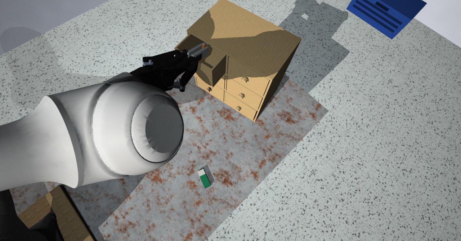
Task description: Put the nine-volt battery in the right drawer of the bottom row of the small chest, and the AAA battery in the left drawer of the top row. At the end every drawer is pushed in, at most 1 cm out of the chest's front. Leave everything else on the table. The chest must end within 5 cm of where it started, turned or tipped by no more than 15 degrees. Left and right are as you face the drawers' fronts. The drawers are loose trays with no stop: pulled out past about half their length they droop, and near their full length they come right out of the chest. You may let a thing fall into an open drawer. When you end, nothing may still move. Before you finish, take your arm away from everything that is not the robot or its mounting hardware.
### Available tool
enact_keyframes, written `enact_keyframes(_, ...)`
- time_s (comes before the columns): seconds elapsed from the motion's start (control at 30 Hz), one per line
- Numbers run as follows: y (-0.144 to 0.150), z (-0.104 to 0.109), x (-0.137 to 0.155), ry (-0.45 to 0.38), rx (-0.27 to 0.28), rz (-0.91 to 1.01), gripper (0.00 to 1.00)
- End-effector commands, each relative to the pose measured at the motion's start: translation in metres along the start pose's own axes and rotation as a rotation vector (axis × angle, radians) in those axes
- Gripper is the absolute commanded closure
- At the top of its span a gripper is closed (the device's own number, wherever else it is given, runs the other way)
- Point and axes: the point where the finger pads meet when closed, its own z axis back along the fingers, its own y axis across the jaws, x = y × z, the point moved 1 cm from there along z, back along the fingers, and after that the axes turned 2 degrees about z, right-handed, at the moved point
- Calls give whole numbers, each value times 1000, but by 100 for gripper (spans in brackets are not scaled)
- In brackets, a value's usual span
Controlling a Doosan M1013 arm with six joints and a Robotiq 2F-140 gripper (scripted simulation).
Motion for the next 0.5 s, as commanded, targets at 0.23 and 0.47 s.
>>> enact_keyframes(0.23, 0, -11, -4, 0, 0, 0, 97)
enact_keyframes(0.47, 0, -13, -5, 0, 0, 0, 97)
